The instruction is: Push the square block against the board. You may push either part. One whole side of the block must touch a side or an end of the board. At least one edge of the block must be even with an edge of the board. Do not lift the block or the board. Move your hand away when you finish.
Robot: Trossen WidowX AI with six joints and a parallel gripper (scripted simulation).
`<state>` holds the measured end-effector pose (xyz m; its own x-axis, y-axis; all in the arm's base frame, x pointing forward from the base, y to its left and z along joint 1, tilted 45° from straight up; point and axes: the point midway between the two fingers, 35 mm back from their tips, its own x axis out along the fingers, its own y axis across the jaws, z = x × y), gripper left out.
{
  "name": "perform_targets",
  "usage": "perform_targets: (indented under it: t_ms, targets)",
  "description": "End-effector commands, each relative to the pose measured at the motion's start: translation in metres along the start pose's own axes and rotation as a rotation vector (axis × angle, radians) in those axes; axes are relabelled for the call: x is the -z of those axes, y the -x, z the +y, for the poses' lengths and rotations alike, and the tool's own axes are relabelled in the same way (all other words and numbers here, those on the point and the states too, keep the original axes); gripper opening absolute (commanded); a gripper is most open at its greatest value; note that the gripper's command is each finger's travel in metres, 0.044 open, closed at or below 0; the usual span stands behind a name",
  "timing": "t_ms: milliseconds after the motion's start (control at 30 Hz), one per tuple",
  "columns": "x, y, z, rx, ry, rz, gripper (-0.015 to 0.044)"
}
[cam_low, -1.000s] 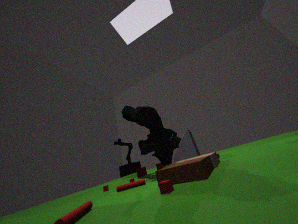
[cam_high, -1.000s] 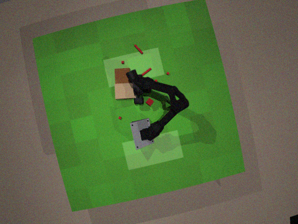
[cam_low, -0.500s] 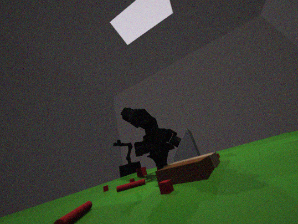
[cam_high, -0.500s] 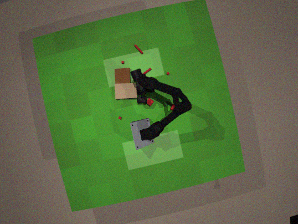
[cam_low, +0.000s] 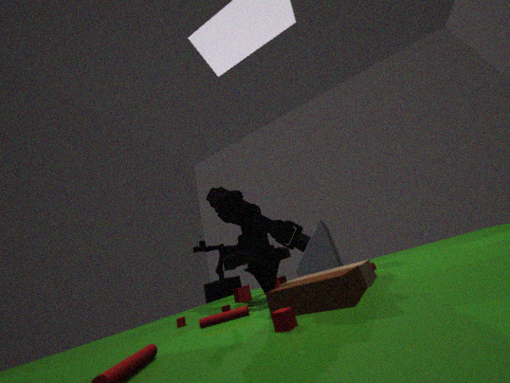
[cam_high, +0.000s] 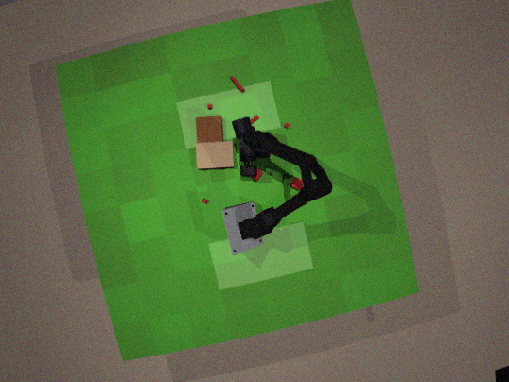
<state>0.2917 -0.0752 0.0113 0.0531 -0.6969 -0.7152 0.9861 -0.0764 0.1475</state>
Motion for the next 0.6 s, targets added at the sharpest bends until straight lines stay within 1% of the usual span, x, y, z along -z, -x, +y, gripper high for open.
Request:
perform_targets:
  t_ms: [0,33,133,167,367,400,567]
  targets:
    - [0.0,0.002,0.0,0.0,0.0,0.0,0.0]
    - [0.001,0.009,0.001,0.0,0.001,0.001,0.0]
    - [0.001,0.046,0.0,0.0,0.005,-0.001,0.0]
    - [0.001,0.053,0.0,0.0,0.006,-0.003,0.0]
    - [0.0,0.055,0.0,0.0,0.006,-0.003,0.0]
    - [0.001,0.05,0.0,-0.004,0.017,-0.006,0.0]
    - [0.012,0.051,0.004,-0.006,0.167,0.001,0.0]
